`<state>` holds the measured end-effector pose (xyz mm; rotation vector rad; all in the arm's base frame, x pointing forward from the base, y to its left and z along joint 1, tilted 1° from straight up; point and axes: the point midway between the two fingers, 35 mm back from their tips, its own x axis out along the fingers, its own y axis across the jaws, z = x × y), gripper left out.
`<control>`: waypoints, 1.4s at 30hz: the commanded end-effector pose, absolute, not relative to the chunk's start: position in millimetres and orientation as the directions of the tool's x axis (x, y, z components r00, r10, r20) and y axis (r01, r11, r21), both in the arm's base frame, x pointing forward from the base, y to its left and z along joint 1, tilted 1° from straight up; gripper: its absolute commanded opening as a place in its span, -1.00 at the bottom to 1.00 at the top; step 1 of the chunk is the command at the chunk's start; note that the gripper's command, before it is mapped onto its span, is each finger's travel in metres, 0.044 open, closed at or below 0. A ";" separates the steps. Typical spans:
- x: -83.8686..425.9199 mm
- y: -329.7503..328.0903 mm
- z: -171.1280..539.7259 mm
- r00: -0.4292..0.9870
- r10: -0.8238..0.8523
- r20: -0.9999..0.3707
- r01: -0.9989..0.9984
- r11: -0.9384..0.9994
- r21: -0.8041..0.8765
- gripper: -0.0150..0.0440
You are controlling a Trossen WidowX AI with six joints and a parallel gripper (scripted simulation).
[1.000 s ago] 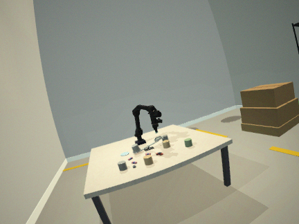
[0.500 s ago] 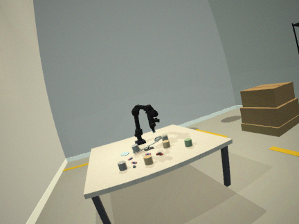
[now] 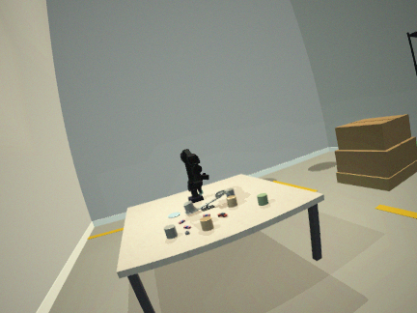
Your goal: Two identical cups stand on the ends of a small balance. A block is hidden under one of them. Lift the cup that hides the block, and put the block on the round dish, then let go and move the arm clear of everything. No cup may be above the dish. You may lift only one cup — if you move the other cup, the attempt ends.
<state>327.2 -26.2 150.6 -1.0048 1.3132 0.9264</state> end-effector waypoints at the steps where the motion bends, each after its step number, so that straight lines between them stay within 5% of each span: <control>1: 324.2 -54.8 144.1 0.053 -0.017 -0.998 -0.948 0.314 -0.056 -0.49; 27: 219.3 -242.6 90.6 0.034 -0.035 -0.999 -0.952 0.302 -0.043 -0.49; 42: 210.3 -251.9 46.7 0.031 -0.035 -0.999 -0.954 0.298 -0.040 -0.49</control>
